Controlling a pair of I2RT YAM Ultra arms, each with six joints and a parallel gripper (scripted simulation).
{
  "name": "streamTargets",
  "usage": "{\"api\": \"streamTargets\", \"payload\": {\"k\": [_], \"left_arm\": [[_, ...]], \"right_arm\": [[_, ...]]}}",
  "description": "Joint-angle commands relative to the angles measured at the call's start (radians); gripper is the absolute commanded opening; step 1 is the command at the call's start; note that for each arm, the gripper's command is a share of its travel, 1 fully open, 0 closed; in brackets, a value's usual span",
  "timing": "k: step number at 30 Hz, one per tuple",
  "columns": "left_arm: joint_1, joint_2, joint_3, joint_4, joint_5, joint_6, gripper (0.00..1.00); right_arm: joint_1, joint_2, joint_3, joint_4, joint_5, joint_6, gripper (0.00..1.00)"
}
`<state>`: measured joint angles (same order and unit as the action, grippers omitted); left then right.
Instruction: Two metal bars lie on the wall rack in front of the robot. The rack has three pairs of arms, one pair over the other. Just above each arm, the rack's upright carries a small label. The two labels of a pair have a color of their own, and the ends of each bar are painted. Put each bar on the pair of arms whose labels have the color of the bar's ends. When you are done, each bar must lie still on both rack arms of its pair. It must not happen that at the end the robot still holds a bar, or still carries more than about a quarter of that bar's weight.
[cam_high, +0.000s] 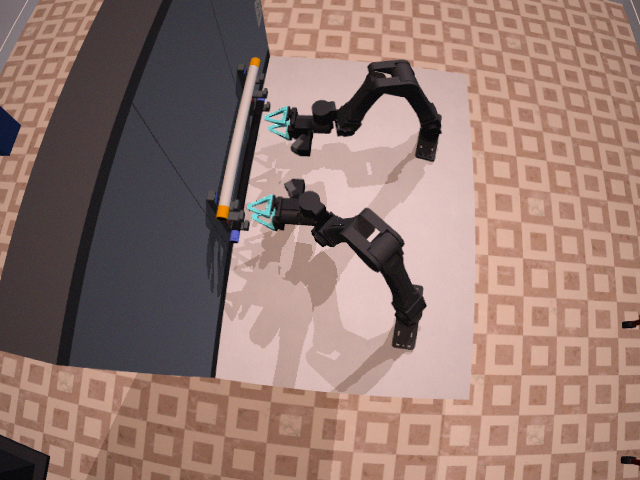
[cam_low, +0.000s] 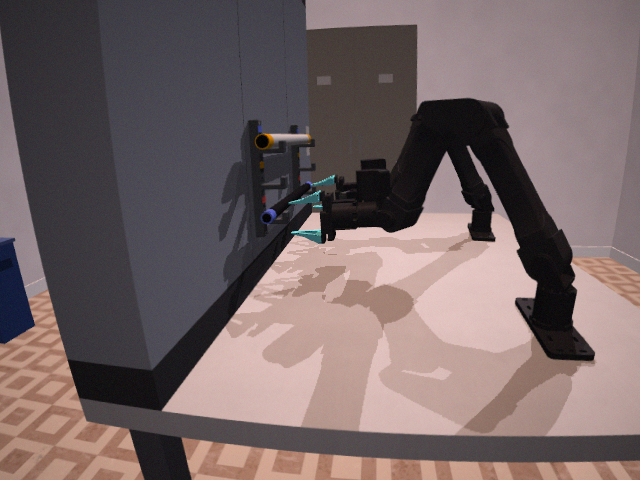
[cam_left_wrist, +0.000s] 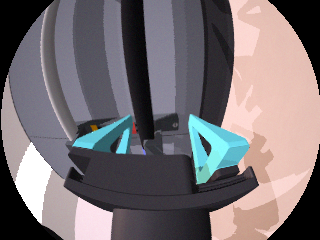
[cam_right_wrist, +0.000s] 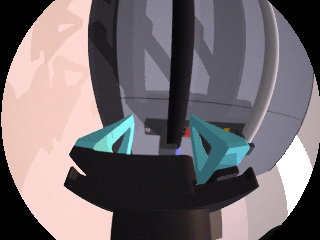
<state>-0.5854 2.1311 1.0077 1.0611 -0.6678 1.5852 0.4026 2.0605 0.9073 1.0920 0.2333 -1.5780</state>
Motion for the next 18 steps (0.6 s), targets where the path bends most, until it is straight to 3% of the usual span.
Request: {"api": "streamTargets", "payload": {"k": [1,18], "left_arm": [[-0.017,-0.041,-0.016,0.041,-0.016,-0.008,0.70],[-0.048,-0.078,-0.082,0.070,-0.047,-0.008,0.70]], "right_arm": [[0.010,-0.045,-0.024,0.034,0.012,0.003,0.68],[0.023,-0.093,-0.103,0.066,0.024,0.003,0.68]]}}
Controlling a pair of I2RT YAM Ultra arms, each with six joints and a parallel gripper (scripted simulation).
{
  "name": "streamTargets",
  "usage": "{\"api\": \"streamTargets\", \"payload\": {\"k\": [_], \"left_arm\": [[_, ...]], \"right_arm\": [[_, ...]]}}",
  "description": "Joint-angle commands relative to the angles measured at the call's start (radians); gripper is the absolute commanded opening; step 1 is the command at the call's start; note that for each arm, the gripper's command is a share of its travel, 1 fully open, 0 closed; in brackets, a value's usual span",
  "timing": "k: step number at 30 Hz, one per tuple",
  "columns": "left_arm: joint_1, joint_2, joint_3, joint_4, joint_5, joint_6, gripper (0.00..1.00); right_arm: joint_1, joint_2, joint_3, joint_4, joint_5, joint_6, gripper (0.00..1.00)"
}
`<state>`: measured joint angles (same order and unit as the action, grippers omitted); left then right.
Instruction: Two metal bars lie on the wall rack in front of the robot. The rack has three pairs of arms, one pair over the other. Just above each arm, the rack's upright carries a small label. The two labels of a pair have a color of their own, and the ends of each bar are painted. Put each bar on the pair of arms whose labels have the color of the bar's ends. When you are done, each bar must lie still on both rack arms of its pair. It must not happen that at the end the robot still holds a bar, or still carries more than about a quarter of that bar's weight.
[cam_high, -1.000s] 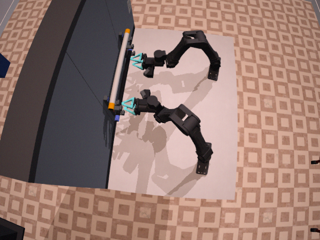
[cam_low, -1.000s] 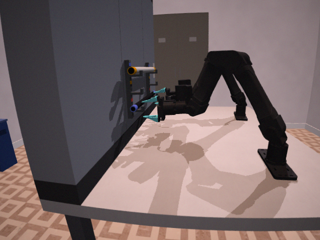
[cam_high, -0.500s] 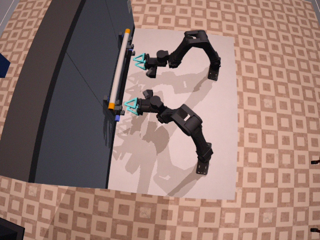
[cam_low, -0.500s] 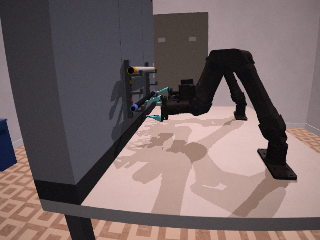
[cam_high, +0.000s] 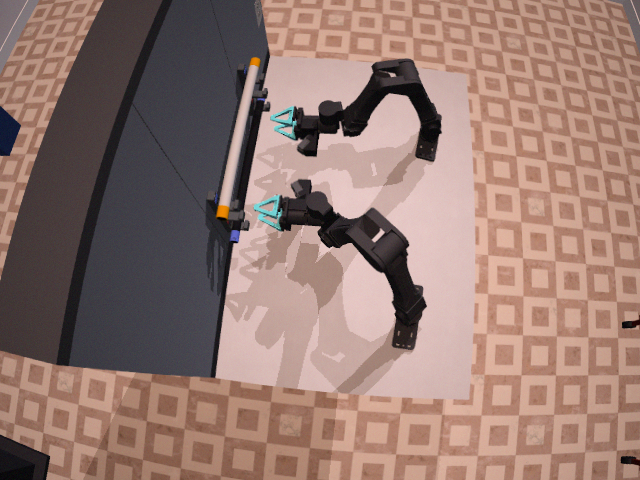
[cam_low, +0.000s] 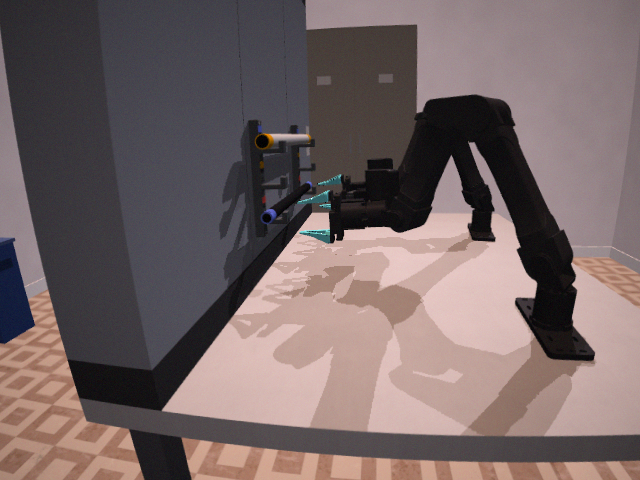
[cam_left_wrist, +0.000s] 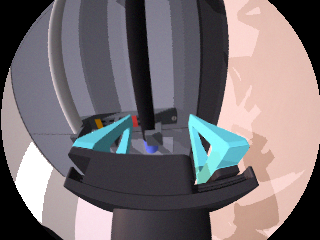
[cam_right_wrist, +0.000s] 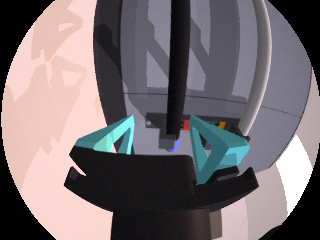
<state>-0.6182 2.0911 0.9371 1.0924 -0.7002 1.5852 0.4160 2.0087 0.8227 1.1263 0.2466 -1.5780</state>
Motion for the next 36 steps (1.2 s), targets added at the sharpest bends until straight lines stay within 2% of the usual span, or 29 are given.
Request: {"api": "streamTargets", "payload": {"k": [1,12,36], "left_arm": [[-0.018,-0.041,-0.016,0.041,-0.017,-0.008,0.70],[-0.038,-0.062,-0.054,0.057,-0.037,-0.008,0.70],[-0.053,-0.218,0.011,-0.158,-0.050,-0.005,0.72]], "right_arm": [[0.011,-0.044,-0.024,0.034,0.012,0.003,0.68],[0.019,-0.073,-0.071,0.052,0.021,0.003,0.68],[0.005,-0.262,-0.021,-0.186,0.007,0.001,0.70]]}}
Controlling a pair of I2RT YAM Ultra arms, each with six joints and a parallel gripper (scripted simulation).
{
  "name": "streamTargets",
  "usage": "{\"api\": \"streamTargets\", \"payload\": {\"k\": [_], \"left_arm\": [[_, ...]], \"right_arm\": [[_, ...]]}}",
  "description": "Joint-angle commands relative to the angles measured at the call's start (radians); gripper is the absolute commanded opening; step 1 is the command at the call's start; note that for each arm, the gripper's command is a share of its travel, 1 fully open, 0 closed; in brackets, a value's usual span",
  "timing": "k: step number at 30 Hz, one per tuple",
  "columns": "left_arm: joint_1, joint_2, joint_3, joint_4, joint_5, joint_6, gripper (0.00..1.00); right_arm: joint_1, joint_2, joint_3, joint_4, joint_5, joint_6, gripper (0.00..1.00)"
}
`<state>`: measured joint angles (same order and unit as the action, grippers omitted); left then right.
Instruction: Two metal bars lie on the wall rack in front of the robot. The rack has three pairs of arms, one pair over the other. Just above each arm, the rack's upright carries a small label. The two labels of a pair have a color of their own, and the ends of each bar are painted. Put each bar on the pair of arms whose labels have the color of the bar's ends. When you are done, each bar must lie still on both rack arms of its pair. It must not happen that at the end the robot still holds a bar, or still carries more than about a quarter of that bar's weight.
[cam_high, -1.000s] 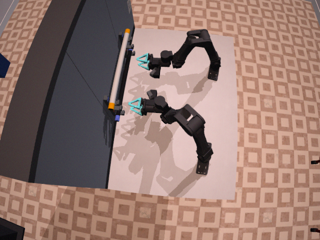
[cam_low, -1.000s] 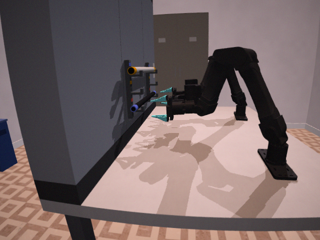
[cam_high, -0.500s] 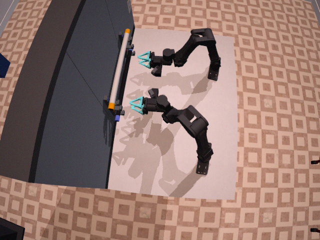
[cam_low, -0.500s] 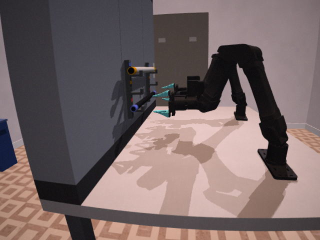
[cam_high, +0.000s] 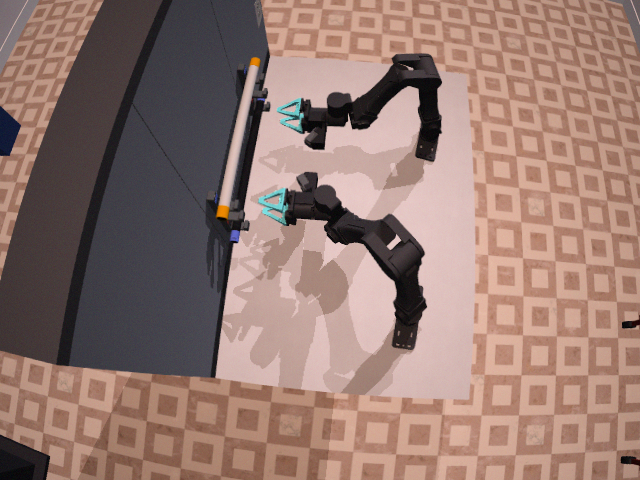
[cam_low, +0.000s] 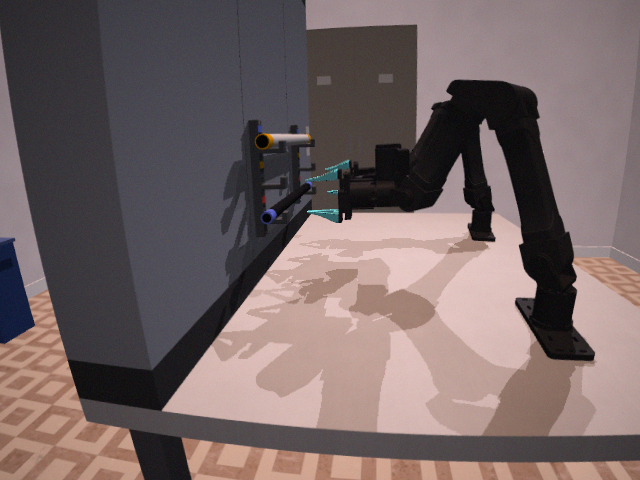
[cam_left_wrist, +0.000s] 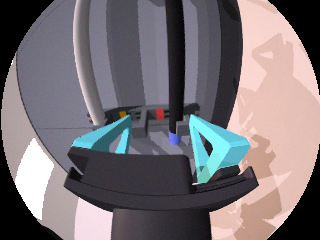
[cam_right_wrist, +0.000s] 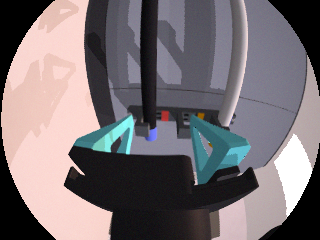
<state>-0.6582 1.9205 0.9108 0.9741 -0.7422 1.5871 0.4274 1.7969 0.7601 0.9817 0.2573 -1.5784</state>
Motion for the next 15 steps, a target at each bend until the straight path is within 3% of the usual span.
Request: {"api": "streamTargets", "payload": {"k": [1,15], "left_arm": [[-0.013,-0.053,0.042,-0.050,-0.009,-0.006,0.72],[-0.021,-0.117,0.102,-0.173,-0.017,-0.006,0.73]], "right_arm": [[-0.007,-0.058,0.045,-0.052,-0.005,0.002,0.70],[-0.015,-0.136,0.101,-0.185,-0.012,0.002,0.71]]}}
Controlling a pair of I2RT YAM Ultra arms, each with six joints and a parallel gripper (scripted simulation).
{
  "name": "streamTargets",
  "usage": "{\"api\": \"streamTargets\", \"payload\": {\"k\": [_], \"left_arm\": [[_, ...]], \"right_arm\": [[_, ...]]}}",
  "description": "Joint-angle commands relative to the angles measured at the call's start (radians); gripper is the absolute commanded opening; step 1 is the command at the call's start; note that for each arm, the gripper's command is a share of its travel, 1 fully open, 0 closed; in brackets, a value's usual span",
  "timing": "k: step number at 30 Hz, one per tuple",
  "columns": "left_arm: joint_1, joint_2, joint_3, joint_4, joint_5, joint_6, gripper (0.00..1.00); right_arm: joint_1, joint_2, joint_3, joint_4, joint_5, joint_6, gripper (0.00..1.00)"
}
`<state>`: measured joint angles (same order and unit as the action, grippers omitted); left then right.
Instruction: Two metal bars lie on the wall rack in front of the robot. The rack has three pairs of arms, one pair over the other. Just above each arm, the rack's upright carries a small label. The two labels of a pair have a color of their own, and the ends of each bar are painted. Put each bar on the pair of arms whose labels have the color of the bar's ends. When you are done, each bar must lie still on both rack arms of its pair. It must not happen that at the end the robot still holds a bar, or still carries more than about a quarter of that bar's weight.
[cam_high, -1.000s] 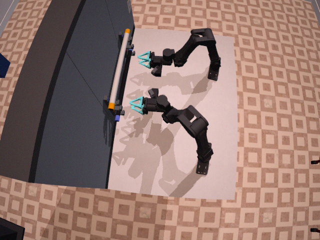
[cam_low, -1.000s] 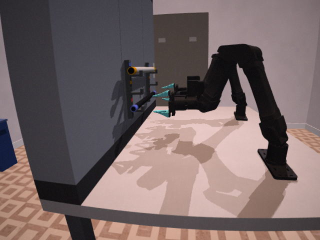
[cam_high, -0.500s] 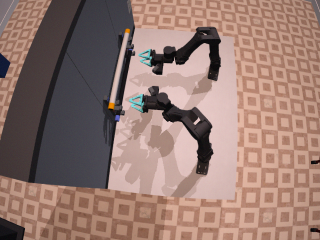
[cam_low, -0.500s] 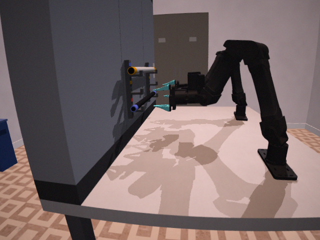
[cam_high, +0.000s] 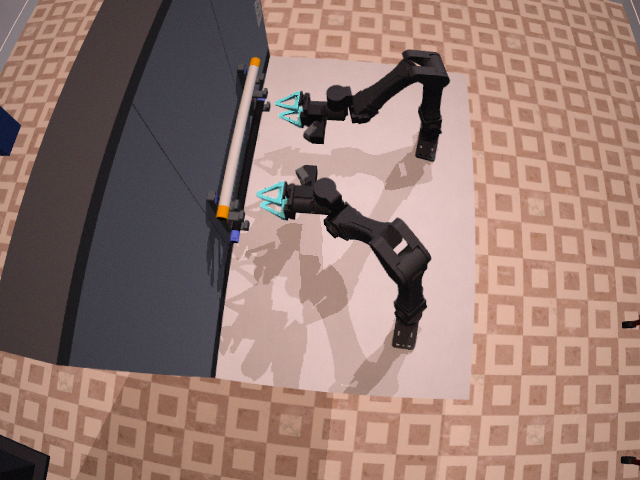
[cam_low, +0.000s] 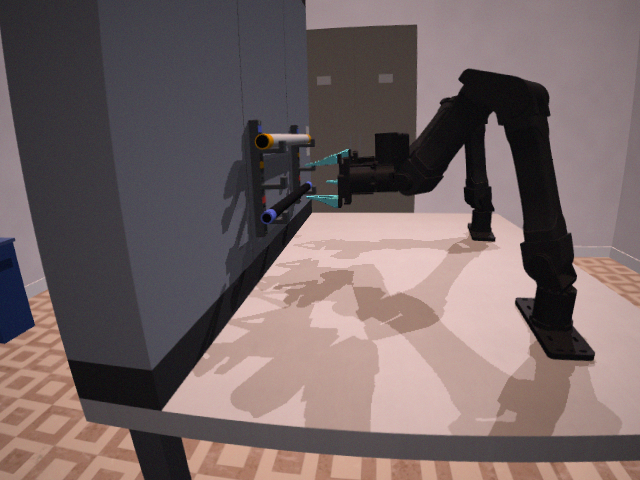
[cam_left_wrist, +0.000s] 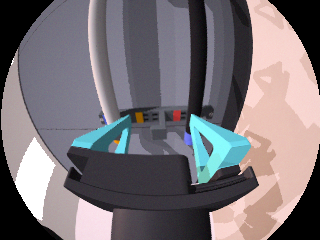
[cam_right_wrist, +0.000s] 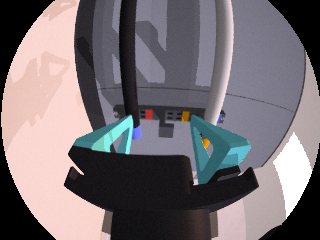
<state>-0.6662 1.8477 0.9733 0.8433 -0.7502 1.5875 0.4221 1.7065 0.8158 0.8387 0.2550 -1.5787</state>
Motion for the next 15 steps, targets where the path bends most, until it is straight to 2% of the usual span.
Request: {"api": "streamTargets", "payload": {"k": [1,15], "left_arm": [[-0.013,-0.049,0.045,-0.052,-0.009,-0.007,0.73],[-0.021,-0.097,0.119,-0.175,-0.017,-0.007,0.74]], "right_arm": [[-0.010,-0.052,0.050,-0.053,-0.011,0.002,0.72],[-0.018,-0.112,0.120,-0.184,-0.019,0.002,0.73]]}}
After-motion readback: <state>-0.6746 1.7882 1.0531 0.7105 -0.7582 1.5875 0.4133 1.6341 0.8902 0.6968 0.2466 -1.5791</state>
